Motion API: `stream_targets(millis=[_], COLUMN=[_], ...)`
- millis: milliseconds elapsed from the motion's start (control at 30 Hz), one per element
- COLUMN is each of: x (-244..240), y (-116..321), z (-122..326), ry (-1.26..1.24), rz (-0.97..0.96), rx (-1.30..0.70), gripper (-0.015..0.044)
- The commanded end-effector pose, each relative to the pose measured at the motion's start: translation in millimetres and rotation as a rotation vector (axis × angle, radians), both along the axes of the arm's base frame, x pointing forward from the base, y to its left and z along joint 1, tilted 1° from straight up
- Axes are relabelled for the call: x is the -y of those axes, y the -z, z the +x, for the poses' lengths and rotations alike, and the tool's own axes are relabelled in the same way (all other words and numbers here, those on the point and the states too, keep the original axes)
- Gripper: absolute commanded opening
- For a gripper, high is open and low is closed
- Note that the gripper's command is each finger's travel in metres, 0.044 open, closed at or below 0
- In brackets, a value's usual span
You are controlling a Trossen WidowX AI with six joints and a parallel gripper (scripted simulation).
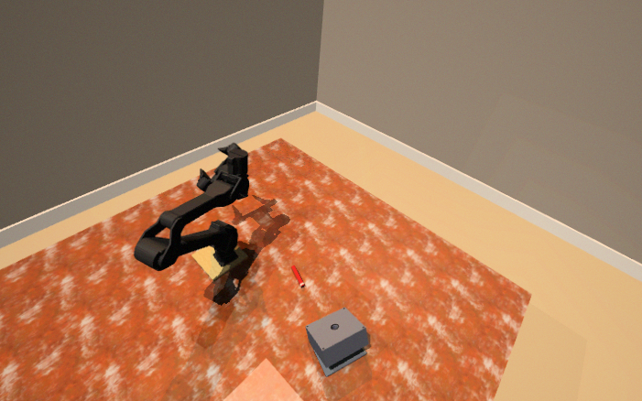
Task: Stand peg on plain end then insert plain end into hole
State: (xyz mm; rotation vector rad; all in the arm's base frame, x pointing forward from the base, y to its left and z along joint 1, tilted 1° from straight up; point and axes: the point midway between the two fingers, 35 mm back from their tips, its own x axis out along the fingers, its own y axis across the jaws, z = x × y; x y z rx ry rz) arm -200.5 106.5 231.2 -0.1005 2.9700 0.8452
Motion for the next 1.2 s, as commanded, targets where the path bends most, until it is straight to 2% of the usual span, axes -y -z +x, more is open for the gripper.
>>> stream_targets(millis=[0, 233, 533, 900, 1167], x=[-28, -72, -127, -173, -185], y=[2, 10, 22, 44, 64], z=[6, 24, 69, 148, 219], ry=[0.124, 0.322, 0.571, 0.817, 0.936], rz=[0.016, 0.037, 0.077, 0.078, 0.023], rx=[0.041, 0.131, 0.297, 0.569, 0.806], gripper=[0.044, 0.044, 0.044, 0.044, 0.044])
